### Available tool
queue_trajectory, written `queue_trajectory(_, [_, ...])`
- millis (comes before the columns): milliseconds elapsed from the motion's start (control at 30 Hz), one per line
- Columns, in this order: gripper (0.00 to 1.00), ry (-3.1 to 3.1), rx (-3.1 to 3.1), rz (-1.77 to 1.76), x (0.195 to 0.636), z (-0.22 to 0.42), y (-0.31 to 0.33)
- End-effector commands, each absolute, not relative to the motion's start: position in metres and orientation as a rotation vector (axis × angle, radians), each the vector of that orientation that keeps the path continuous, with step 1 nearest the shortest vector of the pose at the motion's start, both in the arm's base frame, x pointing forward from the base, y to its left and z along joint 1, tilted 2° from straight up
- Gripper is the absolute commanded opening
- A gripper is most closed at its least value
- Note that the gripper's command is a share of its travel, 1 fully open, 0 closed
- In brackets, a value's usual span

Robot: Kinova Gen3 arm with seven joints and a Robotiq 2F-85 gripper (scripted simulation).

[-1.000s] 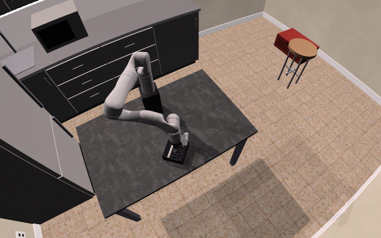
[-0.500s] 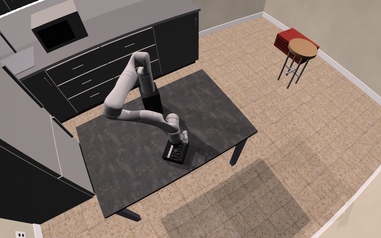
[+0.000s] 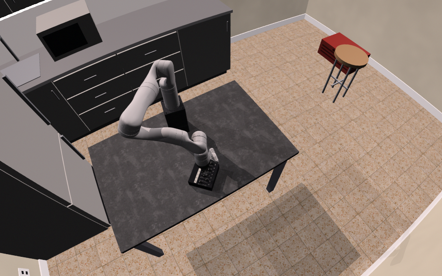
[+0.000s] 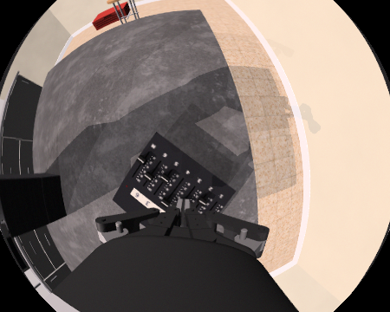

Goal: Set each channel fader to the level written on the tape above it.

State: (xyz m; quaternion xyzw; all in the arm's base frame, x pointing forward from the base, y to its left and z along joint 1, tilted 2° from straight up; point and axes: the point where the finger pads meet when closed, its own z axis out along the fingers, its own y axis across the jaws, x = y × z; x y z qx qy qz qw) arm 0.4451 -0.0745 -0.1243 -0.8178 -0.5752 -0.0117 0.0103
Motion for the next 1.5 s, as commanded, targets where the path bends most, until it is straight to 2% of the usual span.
queue_trajectory(0, [0.00, -1.866, -2.502, -0.038, 0.444, -0.124, -0.076])
queue_trajectory(500, [0.00, -2.353, -2.059, -0.043, 0.436, -0.124, -0.078])
queue_trajectory(1467, [0.00, -3.064, -0.693, -0.049, 0.418, -0.126, -0.084])
